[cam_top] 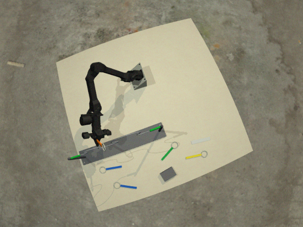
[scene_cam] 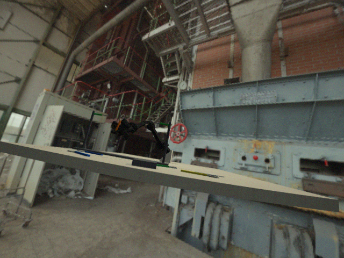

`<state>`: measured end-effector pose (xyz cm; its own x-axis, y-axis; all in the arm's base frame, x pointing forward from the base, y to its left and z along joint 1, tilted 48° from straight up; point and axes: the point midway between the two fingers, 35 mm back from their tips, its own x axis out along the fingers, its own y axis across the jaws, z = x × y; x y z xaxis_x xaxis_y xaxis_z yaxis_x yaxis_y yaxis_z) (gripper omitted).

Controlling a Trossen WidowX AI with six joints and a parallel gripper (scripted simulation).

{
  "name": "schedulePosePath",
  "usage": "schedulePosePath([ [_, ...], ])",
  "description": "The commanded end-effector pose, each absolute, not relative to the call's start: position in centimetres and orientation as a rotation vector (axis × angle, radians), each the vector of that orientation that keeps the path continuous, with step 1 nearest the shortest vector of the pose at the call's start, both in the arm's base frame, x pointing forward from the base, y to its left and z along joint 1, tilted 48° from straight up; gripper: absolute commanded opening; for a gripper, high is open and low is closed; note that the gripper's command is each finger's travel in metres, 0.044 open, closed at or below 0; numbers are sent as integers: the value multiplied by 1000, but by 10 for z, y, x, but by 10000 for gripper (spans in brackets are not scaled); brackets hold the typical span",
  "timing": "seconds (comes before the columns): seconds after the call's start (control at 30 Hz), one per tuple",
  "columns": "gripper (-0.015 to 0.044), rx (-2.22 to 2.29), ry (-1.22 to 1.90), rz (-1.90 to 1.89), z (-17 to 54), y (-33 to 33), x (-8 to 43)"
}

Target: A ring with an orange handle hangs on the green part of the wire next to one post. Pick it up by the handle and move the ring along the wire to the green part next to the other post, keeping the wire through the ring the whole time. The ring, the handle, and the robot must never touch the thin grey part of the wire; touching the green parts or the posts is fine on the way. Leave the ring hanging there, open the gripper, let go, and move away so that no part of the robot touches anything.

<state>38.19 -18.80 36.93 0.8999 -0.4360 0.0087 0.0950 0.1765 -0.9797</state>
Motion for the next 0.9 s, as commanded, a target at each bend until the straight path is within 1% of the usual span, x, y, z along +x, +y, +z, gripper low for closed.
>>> schedulePosePath([
  [0.0, -150, -1252, 318, -359, 355, -182, 381],
  [0.53, -150, -975, 376, -287, 312, -159, 380],
  [0.87, -150, -897, 390, -265, 296, -147, 379],
])
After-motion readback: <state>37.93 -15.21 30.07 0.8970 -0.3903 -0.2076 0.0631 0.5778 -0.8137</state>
